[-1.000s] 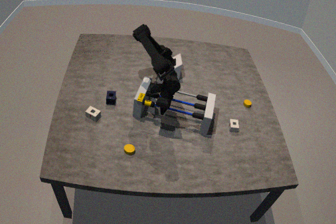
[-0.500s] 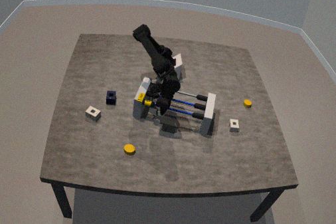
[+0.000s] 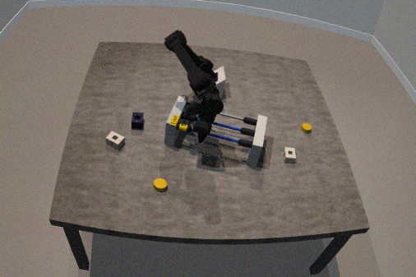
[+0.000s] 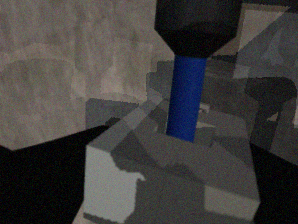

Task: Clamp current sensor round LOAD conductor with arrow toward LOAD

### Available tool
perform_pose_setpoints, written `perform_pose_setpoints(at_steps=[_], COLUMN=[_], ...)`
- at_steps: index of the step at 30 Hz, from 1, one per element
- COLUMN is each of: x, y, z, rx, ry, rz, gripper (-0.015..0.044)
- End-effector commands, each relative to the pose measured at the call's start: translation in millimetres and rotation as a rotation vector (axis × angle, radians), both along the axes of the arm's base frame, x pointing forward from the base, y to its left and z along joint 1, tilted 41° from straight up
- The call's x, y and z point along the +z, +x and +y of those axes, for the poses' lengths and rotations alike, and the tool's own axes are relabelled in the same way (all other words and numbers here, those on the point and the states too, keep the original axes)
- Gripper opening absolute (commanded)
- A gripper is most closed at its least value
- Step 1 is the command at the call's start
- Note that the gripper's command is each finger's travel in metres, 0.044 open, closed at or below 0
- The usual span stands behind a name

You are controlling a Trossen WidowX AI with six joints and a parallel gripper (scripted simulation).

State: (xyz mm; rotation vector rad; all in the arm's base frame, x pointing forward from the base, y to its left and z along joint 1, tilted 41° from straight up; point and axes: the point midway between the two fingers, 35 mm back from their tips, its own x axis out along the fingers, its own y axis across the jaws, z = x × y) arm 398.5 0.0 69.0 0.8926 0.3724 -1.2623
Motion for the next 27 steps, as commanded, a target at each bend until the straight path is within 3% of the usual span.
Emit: perform_pose_setpoints(at_steps=[1,14,22,27], x=[0.1,0.1,0.1,0.1], y=[0.2,0.2,-0.4,-0.4], z=[0.1,0.1,0.1,0.1], rx=[0.001,0.001,0.001,0.001], ry=[0.0,0.0,0.0,0.0], rz=[-0.001,-0.001,0.0,0.0], gripper=[0.0307,0.022,0.001,0.0])
